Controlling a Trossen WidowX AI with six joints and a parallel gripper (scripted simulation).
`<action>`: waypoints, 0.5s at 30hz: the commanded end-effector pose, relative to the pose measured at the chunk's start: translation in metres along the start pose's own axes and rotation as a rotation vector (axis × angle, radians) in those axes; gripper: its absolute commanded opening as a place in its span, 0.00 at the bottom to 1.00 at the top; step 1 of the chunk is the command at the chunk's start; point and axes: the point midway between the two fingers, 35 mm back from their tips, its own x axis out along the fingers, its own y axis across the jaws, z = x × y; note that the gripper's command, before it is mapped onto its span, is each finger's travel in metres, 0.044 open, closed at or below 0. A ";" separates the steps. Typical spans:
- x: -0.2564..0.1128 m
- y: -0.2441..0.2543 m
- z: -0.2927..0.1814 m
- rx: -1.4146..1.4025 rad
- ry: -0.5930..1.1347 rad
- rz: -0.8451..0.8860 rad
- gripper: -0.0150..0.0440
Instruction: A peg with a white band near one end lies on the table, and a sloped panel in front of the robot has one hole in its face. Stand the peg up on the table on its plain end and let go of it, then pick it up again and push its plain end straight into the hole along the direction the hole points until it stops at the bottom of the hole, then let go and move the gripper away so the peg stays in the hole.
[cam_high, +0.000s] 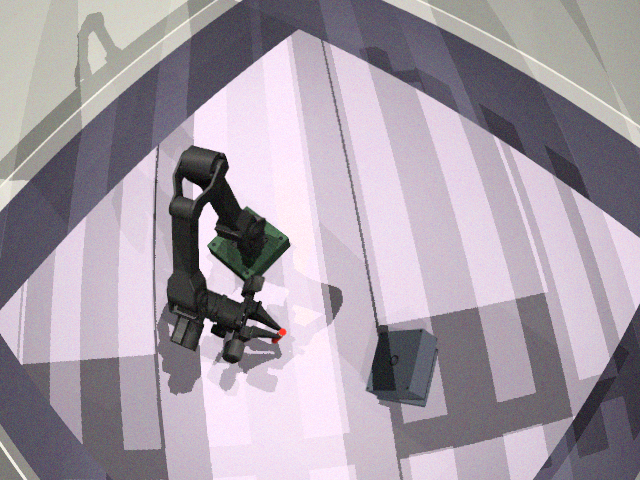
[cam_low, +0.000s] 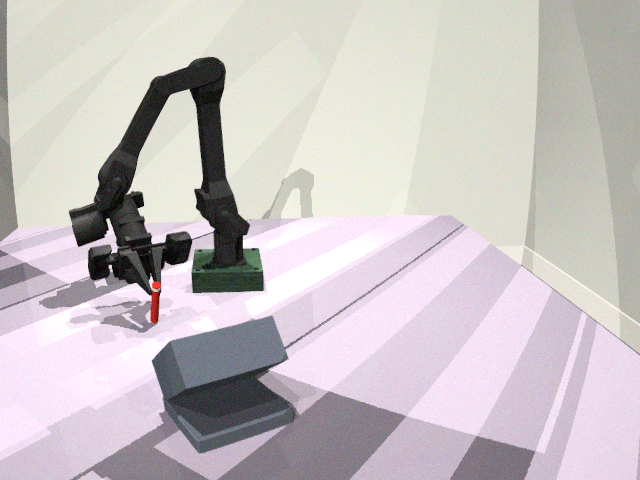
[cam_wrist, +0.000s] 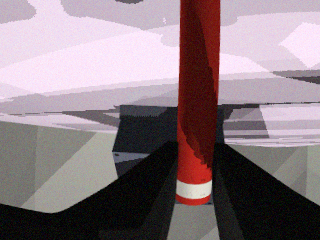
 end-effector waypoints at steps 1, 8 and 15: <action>-0.001 0.001 0.002 0.005 0.035 -0.002 0.34; -0.005 0.001 0.005 0.005 0.096 -0.002 0.34; -0.008 0.001 0.009 0.006 0.156 -0.002 0.34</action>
